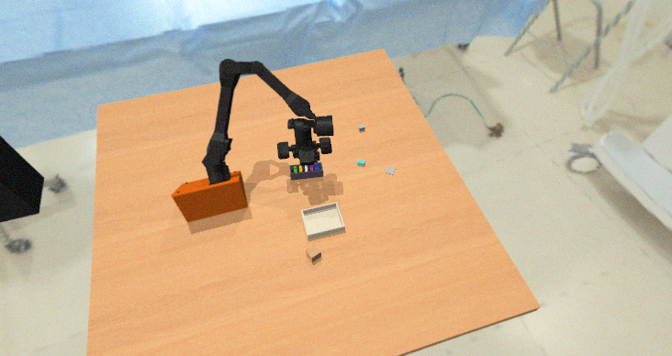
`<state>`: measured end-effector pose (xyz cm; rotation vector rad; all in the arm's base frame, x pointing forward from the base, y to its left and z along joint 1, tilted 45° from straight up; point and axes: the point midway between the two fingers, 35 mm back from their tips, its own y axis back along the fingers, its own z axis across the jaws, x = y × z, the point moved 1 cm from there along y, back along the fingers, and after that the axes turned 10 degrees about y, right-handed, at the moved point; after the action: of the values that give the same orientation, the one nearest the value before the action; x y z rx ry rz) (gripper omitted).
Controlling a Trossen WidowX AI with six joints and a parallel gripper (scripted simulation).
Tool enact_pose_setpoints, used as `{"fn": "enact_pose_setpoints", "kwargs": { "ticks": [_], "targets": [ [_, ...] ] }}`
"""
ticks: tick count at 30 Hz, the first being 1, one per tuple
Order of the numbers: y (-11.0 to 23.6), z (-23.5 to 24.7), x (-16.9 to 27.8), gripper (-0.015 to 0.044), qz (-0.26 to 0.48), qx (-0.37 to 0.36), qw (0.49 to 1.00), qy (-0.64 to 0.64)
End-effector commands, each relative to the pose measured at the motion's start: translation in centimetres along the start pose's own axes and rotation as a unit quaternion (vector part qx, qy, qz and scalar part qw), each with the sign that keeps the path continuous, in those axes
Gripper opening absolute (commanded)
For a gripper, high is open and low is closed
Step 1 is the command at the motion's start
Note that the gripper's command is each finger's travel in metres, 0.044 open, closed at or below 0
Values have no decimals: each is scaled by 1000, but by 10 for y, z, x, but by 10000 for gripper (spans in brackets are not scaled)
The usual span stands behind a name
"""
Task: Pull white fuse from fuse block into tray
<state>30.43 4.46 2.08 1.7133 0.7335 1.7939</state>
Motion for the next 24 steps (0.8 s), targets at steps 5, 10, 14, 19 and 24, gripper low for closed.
{"fn": "enact_pose_setpoints", "kwargs": {
  "ticks": [5,10,14,19,24],
  "targets": [
    [-8,-1,0,74,3,1,1000,-4],
    [-13,-1,0,74,3,1,1000,-4],
    [-17,-1,0,74,3,1,1000,-4],
    [-22,-1,0,74,3,1,1000,-4],
    [-27,-1,0,74,3,1,1000,-4]
  ]
}}
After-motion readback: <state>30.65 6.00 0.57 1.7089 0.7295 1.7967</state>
